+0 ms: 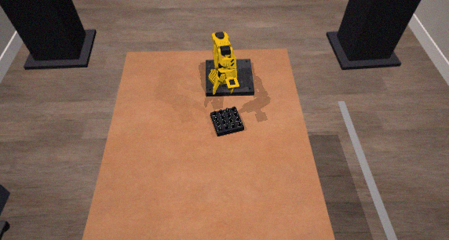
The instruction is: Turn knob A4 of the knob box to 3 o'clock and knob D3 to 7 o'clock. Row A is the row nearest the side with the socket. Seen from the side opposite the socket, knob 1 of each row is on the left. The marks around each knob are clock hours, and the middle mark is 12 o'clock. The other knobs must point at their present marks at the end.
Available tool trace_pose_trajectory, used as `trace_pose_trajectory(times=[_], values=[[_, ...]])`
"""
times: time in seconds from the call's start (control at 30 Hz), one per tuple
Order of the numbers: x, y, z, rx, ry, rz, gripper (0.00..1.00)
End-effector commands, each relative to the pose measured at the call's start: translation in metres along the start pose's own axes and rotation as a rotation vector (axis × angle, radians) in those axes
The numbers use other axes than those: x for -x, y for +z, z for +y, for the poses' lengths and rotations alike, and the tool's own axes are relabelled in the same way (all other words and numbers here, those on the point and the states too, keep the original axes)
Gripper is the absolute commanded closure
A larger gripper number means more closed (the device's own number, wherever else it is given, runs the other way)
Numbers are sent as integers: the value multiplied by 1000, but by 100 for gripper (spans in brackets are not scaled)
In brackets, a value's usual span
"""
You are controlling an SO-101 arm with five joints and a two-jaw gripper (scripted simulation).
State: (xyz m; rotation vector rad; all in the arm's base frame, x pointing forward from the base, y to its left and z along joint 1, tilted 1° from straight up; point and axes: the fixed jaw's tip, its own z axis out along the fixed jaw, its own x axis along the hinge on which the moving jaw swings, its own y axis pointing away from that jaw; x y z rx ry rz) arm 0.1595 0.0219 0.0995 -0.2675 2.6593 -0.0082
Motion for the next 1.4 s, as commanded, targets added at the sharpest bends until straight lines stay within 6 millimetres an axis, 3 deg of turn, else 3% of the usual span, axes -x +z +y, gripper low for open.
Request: trace_pose_trajectory(times=[0.0,1.37], values=[[-5,2,-2,-6,62,21,60],[-10,3,-4,-11,109,43,60]])
